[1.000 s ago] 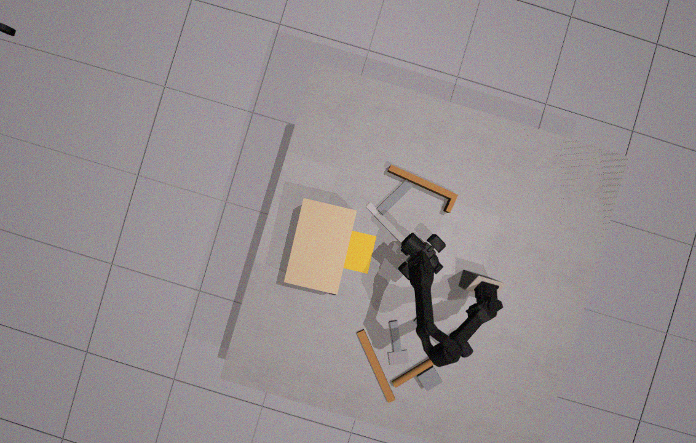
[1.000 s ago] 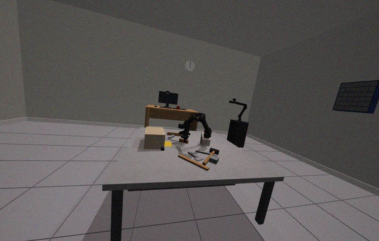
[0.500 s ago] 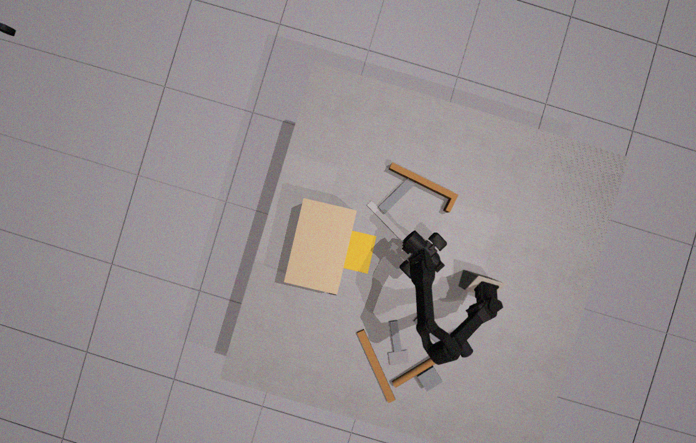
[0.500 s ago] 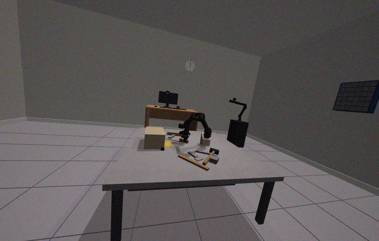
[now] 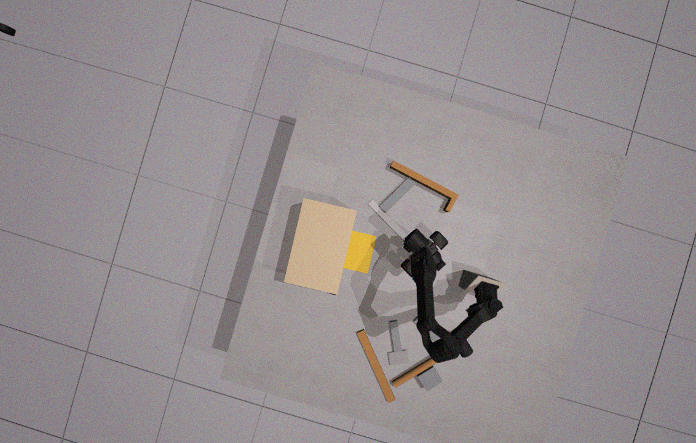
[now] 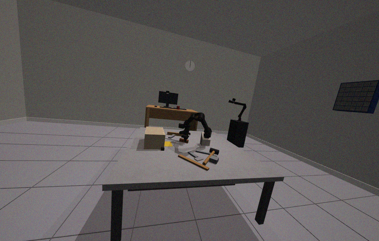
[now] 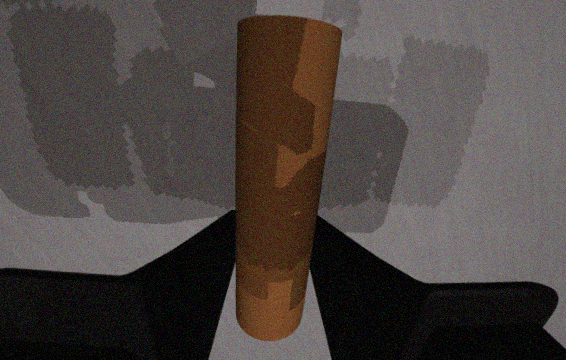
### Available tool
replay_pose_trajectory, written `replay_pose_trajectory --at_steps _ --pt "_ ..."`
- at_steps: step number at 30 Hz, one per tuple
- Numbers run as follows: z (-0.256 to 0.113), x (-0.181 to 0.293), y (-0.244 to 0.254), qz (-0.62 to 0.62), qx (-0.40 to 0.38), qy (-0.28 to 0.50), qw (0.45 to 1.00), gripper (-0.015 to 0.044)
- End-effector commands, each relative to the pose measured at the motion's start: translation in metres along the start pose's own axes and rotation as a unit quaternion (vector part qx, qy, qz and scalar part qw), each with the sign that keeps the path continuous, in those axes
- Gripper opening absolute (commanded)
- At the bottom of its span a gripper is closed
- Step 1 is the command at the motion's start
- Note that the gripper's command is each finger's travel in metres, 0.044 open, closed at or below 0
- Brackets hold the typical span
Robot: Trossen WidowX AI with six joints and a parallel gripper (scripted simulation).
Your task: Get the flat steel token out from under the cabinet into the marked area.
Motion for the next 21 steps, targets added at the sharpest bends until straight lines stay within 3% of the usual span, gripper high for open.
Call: replay_pose_trajectory --at_steps 1,21 --pt "-0.0017 -0.0034 -0.0034 0.007 0.002 -0.003 1.000 0.0000" --pt "-0.0017 -0.0023 -0.0060 0.007 0.002 -0.003 1.000 0.0000"
Point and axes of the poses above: the point midway between the two fingers, 35 mm back from their tips, its own z axis out along the fingers, its own y axis across the jaws, x = y × z, the point moved 2 cm from there along -z, back along the fingers, and after that the axes turned 14 degrees about z, right-handed, at the moved point
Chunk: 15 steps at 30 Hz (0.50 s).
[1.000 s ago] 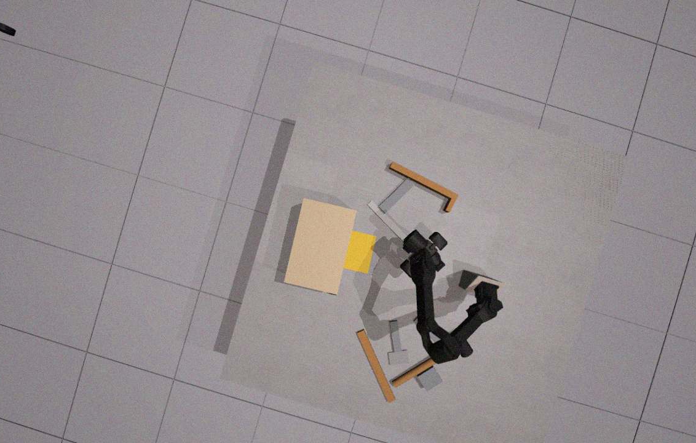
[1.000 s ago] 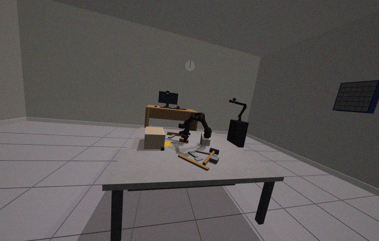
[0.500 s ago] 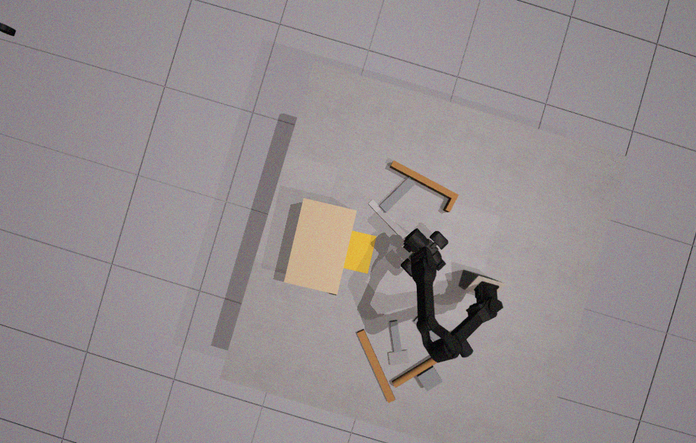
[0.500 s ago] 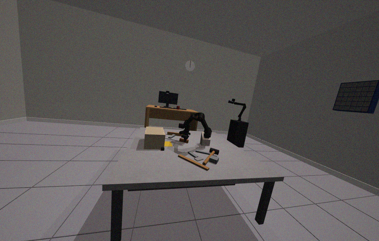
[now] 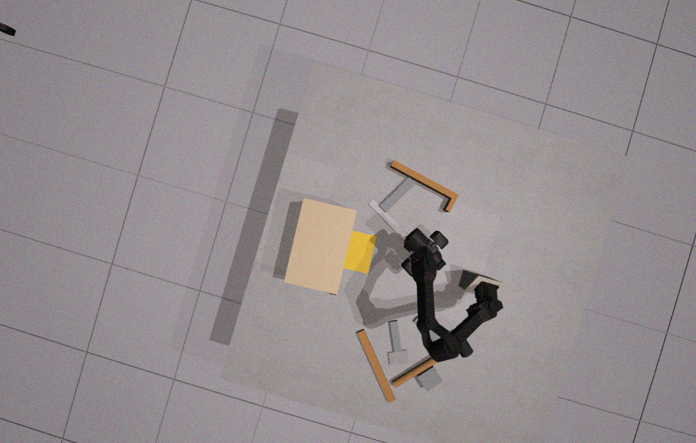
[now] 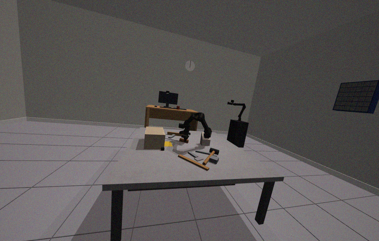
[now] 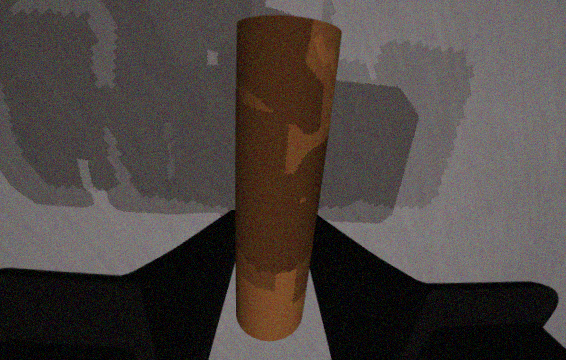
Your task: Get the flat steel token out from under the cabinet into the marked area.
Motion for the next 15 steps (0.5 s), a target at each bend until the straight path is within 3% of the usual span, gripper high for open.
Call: replay_pose_trajectory --at_steps 1,15 --pt "-0.0017 -0.0018 -0.0046 0.006 0.003 -0.003 1.000 0.0000" --pt "-0.0017 -0.0032 -0.0067 0.006 0.003 -0.003 1.000 0.0000"
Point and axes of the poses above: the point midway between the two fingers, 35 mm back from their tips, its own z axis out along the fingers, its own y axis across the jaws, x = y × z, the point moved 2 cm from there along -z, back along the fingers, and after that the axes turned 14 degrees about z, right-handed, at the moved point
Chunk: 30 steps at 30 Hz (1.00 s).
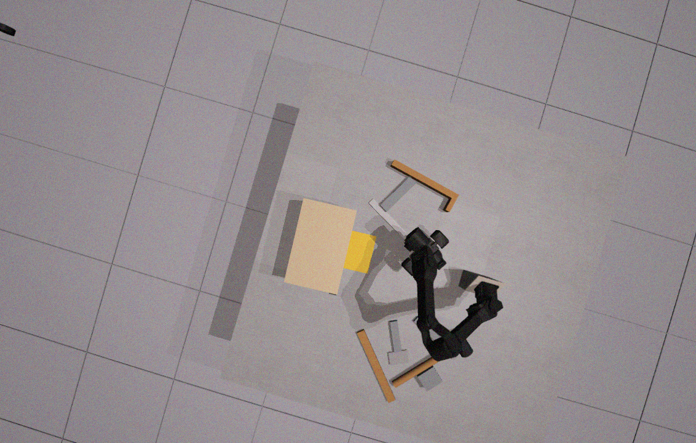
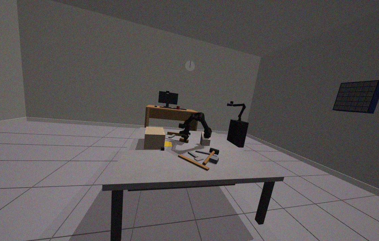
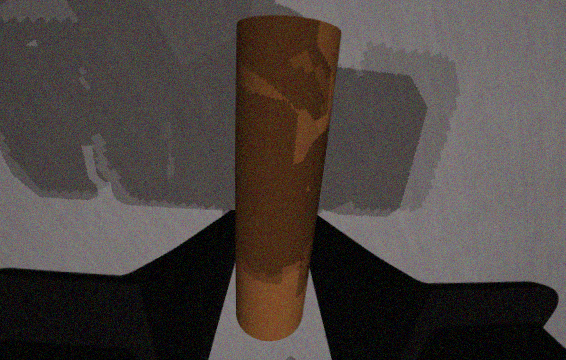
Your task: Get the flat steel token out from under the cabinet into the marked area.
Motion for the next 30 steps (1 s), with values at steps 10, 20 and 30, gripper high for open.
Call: replay_pose_trajectory --at_steps 10,20,30 --pt "-0.0018 -0.0032 -0.0070 0.006 0.003 -0.003 1.000 0.0000" --pt "-0.0018 -0.0041 -0.0103 0.006 0.003 -0.003 1.000 0.0000" --pt "-0.0018 -0.0049 -0.0101 0.006 0.003 -0.003 1.000 0.0000"
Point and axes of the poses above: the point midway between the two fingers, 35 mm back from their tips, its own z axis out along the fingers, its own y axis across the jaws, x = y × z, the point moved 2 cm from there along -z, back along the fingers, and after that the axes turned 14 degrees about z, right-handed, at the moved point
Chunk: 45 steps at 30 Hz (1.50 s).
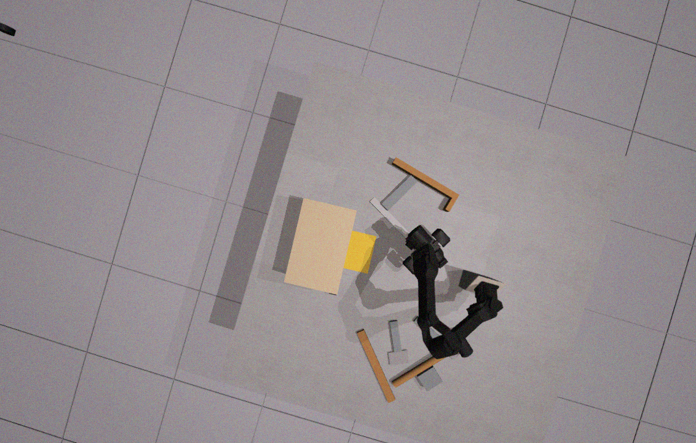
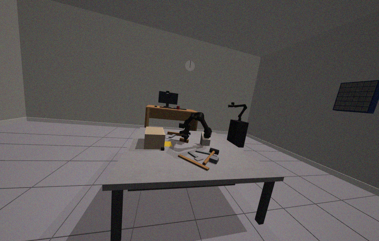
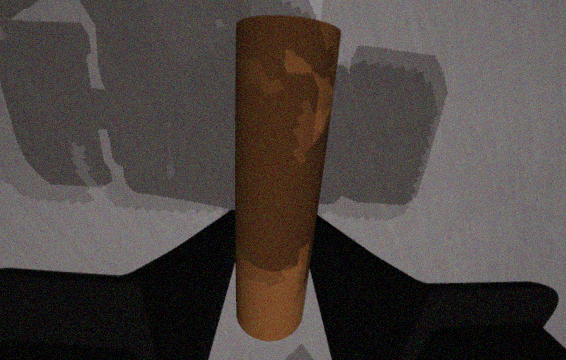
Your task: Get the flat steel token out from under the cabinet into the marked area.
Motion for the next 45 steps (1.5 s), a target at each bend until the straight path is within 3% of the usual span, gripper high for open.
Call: replay_pose_trajectory --at_steps 1,45 --pt "-0.0017 -0.0020 -0.0036 0.006 0.003 -0.003 1.000 0.0000" --pt "-0.0019 -0.0049 -0.0117 0.006 0.003 -0.003 1.000 0.0000"
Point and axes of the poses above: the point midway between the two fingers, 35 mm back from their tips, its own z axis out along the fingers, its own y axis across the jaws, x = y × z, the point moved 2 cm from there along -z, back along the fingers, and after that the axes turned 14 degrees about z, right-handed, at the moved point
